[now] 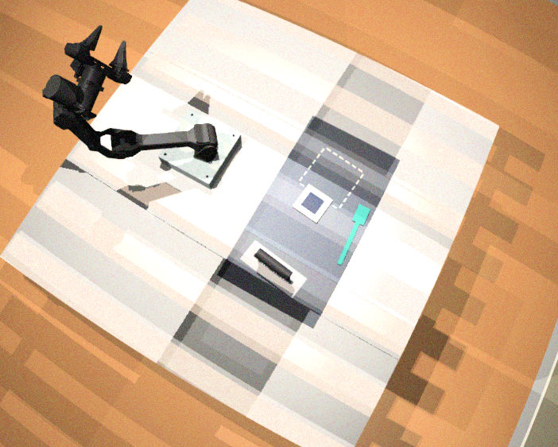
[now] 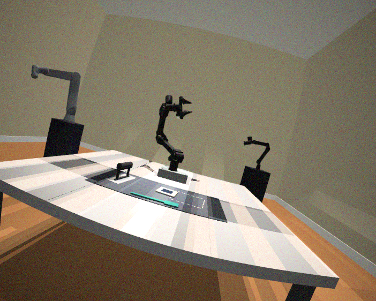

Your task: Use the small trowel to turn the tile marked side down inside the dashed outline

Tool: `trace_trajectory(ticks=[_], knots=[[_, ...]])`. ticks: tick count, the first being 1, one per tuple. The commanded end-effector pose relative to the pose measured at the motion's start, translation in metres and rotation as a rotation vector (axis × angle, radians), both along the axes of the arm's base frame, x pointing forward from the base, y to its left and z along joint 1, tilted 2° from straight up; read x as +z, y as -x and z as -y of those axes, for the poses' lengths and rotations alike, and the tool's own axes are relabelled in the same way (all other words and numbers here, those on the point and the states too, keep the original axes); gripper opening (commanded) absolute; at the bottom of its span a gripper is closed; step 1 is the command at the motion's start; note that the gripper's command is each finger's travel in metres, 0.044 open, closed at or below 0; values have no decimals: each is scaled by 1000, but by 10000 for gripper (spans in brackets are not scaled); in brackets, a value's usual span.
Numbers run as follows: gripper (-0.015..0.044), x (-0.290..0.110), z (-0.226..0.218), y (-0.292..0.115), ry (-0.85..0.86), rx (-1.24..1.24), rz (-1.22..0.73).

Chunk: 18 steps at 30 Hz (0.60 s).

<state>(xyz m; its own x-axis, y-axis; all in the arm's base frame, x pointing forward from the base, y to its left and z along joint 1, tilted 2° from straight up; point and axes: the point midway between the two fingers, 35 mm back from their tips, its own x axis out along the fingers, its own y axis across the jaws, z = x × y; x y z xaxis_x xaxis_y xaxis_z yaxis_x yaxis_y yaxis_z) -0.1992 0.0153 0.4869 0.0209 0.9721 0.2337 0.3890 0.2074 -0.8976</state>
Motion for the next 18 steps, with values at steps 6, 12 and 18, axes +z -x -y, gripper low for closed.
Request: trace_trajectory(ticks=[6, 12, 18], knots=[[243, 0, 0, 0, 0, 0, 0], [100, 0, 0, 0, 0, 0, 0], [100, 0, 0, 0, 0, 0, 0]])
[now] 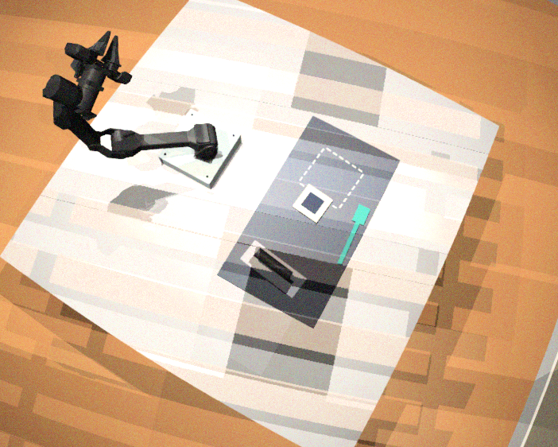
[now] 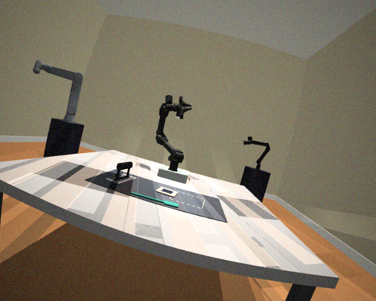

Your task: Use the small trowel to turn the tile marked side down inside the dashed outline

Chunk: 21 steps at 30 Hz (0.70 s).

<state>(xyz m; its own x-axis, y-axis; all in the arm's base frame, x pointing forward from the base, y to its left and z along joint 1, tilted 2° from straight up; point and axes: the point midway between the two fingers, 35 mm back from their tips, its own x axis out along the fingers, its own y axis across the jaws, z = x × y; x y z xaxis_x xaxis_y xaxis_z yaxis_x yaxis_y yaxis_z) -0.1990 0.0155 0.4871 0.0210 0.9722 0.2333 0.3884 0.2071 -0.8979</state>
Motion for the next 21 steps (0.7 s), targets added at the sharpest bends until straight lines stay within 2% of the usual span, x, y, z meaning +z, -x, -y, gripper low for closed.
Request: trace_trajectory(ticks=[1, 3, 7, 20, 21], knots=[[100, 0, 0, 0, 0, 0, 0], [100, 0, 0, 0, 0, 0, 0], [0, 0, 0, 0, 0, 0, 0], [0, 0, 0, 0, 0, 0, 0], [26, 0, 0, 0, 0, 0, 0]])
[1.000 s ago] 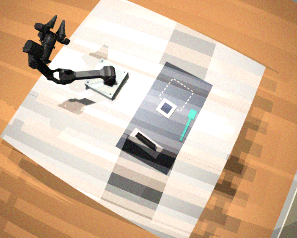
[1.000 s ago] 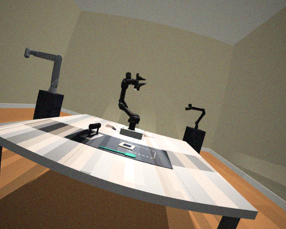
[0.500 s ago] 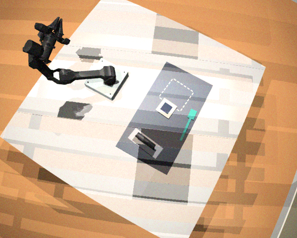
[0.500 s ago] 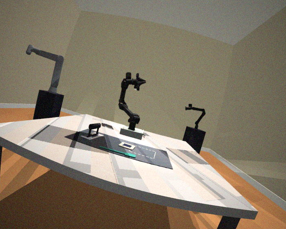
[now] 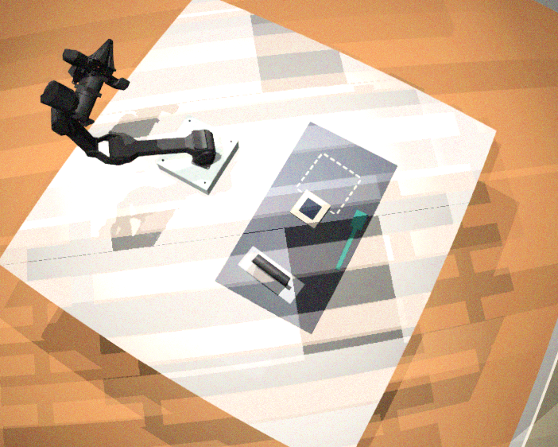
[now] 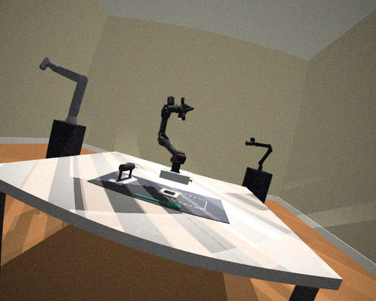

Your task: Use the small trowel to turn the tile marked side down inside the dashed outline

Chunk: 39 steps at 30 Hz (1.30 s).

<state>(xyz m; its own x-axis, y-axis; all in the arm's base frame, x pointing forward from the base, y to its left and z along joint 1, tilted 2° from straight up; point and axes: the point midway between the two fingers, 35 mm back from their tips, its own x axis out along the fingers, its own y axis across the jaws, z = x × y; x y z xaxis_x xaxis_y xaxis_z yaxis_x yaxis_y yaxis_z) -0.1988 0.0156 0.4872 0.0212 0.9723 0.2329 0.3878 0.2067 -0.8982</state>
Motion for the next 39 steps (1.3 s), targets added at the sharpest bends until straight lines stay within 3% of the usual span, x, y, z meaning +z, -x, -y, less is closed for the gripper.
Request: trace_trajectory(ticks=[1, 3, 24, 28, 39], knots=[[53, 0, 0, 0, 0, 0, 0], [100, 0, 0, 0, 0, 0, 0], [100, 0, 0, 0, 0, 0, 0], [0, 0, 0, 0, 0, 0, 0], [0, 0, 0, 0, 0, 0, -1]])
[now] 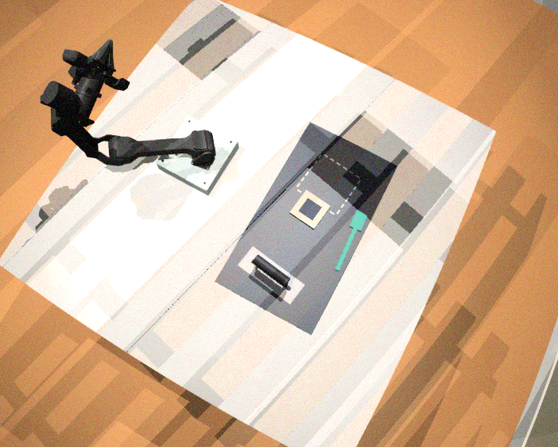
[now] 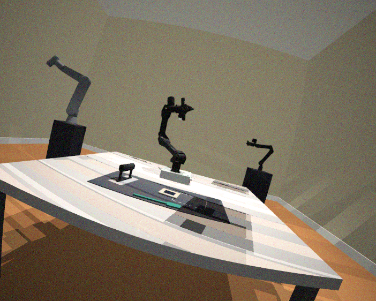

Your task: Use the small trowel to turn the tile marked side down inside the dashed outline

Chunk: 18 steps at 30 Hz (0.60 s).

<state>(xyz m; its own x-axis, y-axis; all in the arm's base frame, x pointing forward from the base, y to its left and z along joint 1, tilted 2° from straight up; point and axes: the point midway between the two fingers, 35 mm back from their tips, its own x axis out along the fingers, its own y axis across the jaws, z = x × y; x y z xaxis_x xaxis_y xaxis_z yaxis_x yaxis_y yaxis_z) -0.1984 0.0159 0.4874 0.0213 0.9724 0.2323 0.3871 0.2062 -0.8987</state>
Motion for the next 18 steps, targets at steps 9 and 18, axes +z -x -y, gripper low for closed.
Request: trace_trajectory(ticks=[9, 18], knots=[[179, 1, -1, -2, 0, -2, -13], [270, 16, -25, -41, 13, -67, -194]])
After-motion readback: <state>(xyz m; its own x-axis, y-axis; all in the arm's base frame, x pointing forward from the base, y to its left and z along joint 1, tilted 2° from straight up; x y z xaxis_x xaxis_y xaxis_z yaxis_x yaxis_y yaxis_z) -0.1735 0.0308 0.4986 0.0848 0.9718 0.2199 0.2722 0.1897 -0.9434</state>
